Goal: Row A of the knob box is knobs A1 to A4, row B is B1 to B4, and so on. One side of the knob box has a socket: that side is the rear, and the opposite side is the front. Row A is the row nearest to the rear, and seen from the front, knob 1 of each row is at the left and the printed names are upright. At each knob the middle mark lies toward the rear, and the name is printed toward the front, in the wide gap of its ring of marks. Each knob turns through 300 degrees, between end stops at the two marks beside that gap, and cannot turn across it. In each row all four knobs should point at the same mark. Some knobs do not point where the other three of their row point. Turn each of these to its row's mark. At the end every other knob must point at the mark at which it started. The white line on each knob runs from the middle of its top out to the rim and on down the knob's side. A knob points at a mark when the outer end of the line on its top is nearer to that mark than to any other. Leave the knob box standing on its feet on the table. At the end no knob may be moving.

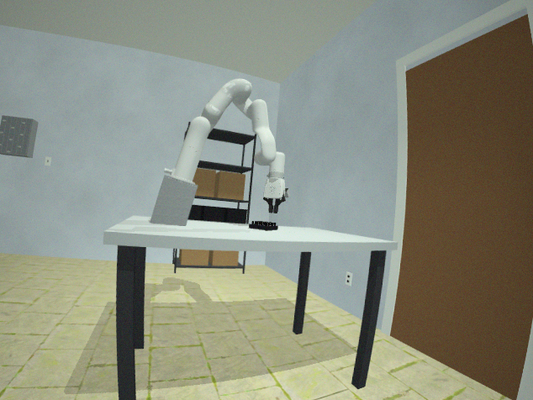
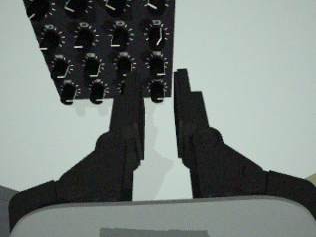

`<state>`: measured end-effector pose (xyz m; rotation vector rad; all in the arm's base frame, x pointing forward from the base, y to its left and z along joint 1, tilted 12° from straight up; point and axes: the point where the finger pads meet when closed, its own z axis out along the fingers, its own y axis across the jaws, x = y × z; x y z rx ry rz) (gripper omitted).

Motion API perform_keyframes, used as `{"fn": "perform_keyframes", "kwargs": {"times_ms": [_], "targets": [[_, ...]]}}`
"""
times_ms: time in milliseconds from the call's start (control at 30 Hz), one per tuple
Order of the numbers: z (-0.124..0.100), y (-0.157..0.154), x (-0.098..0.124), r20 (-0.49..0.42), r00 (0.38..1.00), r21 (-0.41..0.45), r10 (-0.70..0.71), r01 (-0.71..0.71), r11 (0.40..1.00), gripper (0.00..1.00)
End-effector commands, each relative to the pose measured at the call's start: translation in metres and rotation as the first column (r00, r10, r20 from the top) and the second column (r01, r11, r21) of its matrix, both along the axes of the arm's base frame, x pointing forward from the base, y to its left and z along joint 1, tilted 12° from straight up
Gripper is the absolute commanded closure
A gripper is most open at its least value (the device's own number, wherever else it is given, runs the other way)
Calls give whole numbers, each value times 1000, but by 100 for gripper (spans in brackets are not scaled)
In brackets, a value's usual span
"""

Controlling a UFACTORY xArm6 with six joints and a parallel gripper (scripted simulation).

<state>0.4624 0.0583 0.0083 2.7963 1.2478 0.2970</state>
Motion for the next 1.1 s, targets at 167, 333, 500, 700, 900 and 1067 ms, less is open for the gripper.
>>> {"fn": "perform_keyframes", "kwargs": {"times_ms": [167,333,500,700,900,1067], "targets": [[1,0,1,4,1000,0,0,0,1000,81],[1,0,1,4,1000,0,0,0,1000,81],[1,0,1,4,1000,0,0,0,1000,81],[-1,0,2,4,1000,0,0,0,1000,81],[-6,0,3,4,1000,0,0,0,1000,81],[-9,0,4,4,1000,0,0,0,1000,81]]}}
